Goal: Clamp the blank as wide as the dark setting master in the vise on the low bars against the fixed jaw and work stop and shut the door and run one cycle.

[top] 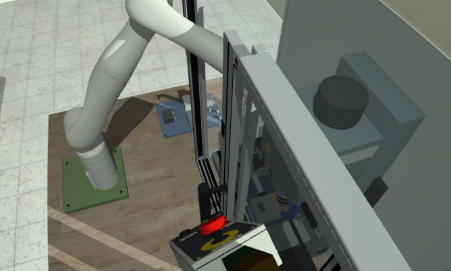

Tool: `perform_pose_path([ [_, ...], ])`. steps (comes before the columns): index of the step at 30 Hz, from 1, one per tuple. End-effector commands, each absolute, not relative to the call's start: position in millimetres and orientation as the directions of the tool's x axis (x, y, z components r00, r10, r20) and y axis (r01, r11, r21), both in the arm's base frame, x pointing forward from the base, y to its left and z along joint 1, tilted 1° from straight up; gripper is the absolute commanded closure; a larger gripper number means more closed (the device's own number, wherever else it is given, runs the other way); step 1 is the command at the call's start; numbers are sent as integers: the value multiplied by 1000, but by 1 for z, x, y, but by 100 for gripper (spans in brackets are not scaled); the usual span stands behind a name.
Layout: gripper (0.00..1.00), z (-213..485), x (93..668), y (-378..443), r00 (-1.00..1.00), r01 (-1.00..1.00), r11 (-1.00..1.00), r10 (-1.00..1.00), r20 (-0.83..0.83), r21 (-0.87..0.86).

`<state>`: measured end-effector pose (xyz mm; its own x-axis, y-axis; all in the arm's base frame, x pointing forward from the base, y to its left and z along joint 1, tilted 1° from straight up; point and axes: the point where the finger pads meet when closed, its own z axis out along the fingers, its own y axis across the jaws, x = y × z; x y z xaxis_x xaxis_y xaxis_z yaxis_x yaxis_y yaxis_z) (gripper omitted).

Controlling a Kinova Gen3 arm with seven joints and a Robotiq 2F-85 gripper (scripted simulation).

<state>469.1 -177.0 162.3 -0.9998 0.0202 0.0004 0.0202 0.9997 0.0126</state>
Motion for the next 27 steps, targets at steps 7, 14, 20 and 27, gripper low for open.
perform_pose_path([
  [7, 0, 179, 469, -177, -1000, 17, 1000, 18, -2, 12],
  [14, 0, 203, 469, -178, -1000, 13, 1000, 13, -3, 12],
  [20, 0, 203, 469, -178, -1000, 13, 1000, 13, -3, 12],
  [27, 0, 241, 469, -178, -1000, 13, 1000, 13, -3, 12],
])
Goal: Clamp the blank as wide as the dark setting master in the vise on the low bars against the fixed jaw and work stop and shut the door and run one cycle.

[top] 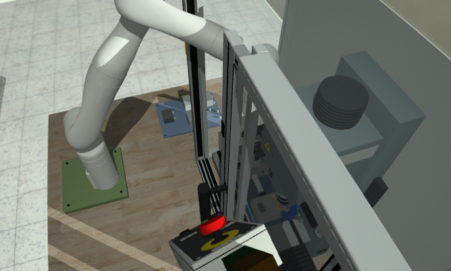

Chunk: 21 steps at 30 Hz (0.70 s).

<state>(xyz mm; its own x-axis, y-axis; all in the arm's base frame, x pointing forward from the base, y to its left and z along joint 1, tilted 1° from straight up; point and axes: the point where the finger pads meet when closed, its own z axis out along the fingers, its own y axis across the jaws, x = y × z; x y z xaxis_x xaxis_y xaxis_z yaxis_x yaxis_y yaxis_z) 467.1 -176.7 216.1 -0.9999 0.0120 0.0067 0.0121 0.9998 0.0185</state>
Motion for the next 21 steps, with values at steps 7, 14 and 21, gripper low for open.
perform_pose_path([
  [7, 0, 241, 469, -178, -1000, 13, 1000, 13, -3, 12],
  [14, 0, 247, 470, -178, -1000, 12, 1000, 12, -5, 14],
  [21, 0, 262, 469, -178, -1000, 13, 1000, 13, -3, 12],
])
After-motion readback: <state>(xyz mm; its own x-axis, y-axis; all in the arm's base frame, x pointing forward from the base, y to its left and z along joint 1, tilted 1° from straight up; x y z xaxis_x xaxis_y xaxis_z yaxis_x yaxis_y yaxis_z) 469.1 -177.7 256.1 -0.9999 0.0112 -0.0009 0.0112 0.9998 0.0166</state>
